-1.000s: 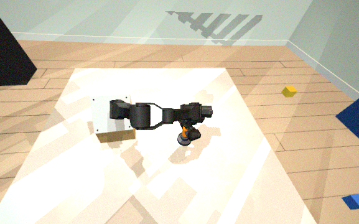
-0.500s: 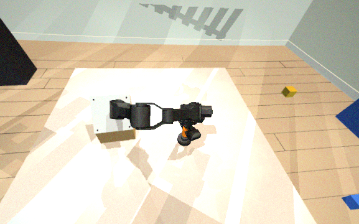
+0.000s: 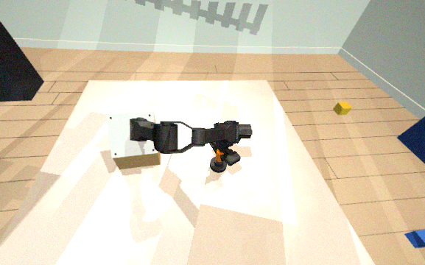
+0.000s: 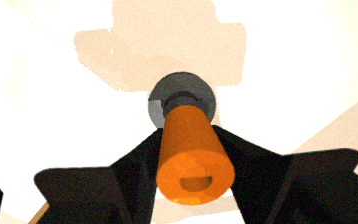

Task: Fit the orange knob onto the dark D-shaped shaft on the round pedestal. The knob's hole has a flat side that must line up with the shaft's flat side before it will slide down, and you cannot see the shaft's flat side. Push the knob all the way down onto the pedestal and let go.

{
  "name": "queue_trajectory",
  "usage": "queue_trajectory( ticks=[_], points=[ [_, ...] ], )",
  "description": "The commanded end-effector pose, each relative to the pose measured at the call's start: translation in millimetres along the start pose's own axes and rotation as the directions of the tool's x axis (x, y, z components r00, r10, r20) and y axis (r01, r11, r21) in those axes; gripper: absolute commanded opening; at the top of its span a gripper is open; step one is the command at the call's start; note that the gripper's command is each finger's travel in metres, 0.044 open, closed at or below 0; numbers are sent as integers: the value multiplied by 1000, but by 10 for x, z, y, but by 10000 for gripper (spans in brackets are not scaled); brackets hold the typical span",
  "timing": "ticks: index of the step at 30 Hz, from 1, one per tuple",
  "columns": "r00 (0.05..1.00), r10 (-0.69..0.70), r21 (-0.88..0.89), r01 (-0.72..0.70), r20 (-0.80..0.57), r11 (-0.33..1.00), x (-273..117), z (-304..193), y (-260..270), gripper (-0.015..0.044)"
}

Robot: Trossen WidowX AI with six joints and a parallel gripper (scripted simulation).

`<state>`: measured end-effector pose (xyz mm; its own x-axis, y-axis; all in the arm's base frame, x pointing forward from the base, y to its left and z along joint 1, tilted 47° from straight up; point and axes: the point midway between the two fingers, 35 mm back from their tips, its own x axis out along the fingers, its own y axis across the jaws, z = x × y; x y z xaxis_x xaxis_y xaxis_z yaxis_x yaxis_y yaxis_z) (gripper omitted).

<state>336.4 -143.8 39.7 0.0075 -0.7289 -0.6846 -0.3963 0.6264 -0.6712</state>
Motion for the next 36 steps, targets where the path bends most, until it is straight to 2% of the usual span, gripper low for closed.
queue_trajectory(
  ticks=[1, 36],
  points=[
    [1000, -1, -43, 1, 1, 999, 18, 13, -14, 0],
    [1000, -1, -43, 1, 1, 999, 39, 3, 4, 0]
  ],
)
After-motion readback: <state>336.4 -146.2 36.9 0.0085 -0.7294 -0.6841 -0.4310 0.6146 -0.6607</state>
